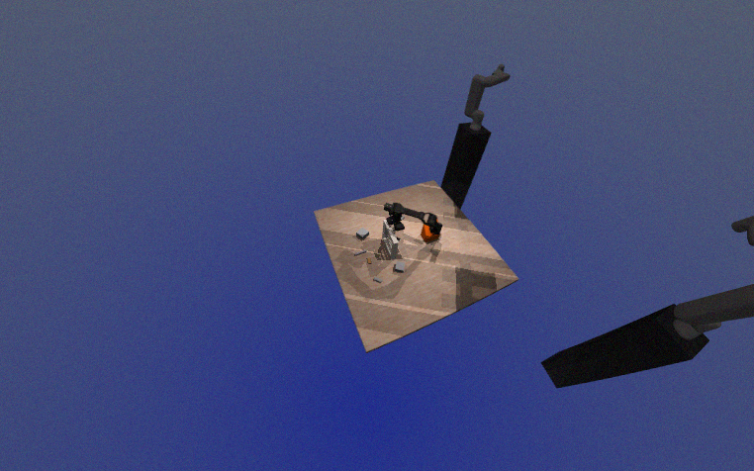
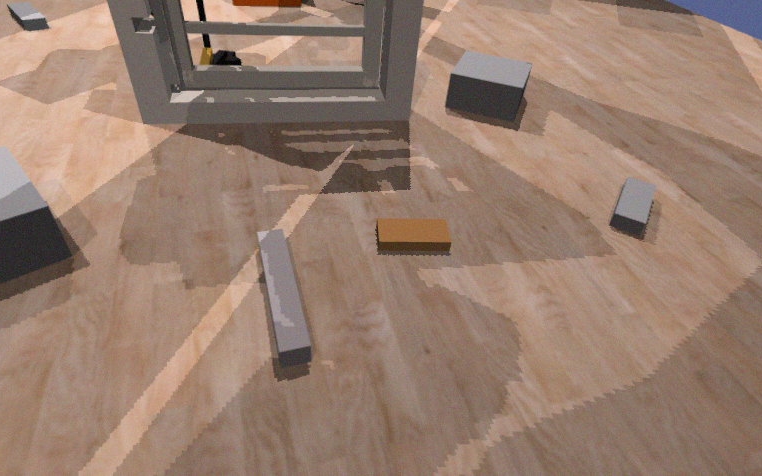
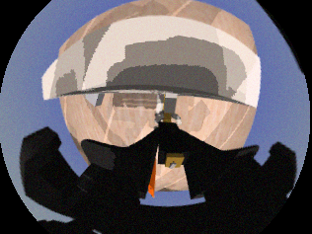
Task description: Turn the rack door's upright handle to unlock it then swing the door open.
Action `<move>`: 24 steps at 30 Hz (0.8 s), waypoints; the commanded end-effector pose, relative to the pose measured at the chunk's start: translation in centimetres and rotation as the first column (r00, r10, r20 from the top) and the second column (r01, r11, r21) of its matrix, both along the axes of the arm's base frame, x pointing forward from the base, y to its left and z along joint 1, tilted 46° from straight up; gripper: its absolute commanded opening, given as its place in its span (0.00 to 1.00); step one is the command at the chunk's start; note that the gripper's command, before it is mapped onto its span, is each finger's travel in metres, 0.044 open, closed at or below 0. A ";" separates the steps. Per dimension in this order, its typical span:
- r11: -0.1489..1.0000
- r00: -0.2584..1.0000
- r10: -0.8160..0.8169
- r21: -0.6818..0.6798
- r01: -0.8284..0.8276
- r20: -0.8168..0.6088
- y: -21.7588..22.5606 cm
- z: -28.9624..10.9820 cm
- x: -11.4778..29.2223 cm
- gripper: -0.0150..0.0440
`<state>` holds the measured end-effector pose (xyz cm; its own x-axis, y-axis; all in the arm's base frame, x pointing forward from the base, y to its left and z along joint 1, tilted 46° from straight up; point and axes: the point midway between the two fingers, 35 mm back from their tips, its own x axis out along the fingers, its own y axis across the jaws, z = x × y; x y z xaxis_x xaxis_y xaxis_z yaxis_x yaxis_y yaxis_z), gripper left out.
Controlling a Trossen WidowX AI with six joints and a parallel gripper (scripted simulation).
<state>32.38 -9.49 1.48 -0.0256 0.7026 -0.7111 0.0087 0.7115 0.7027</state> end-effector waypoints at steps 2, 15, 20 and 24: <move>1.000 1.000 -0.001 0.000 0.001 -0.004 0.1 0.0 0.0 0.29; 0.945 0.892 -0.323 -0.066 0.319 -0.318 0.1 0.0 0.0 0.29; 0.876 0.754 -0.471 -0.140 0.461 -0.458 0.1 0.0 0.0 0.29; 0.804 0.611 -0.569 -0.215 0.555 -0.550 0.1 0.0 0.0 0.29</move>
<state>32.36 -9.52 1.45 -0.0264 0.7011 -0.7125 0.6876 0.5301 0.4962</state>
